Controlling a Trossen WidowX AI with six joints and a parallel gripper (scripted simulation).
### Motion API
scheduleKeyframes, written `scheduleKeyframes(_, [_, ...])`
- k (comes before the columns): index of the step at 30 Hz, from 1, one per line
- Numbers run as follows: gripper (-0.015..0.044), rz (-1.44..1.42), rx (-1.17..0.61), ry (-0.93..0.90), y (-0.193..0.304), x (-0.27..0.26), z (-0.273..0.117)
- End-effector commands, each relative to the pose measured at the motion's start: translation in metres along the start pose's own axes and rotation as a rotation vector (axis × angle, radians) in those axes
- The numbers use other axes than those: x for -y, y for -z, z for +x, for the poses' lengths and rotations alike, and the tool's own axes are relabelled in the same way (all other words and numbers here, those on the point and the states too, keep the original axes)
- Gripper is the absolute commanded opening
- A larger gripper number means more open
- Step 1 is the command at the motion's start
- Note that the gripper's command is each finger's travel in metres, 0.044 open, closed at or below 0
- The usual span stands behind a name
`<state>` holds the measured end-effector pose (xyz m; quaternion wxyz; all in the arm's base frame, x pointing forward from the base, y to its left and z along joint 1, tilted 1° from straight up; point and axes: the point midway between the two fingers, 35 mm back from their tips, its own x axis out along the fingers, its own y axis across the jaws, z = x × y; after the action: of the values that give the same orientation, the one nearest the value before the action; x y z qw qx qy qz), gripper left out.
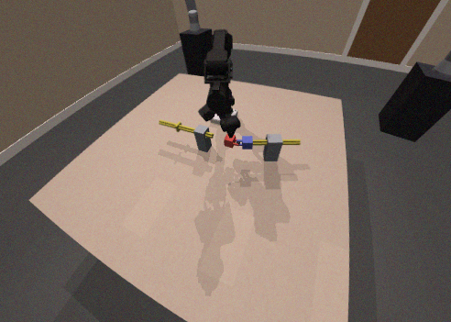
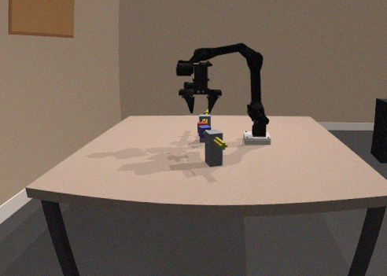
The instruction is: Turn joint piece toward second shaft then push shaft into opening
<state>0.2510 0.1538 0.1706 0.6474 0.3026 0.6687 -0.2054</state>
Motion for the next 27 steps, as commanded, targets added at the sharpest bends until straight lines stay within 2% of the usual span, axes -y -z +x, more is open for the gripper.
scheduleKeyframes(1, [0.0440,-0.169,0.019,0.007,0.002,-0.001,-0.018])
scheduleKeyframes(14, [0.0440,-0.587,0.054,0.037,0.010,0.002,-0.061])
scheduleKeyframes(27, [0.0440,-0.525,0.036,0.028,0.007,0.004,-0.059])
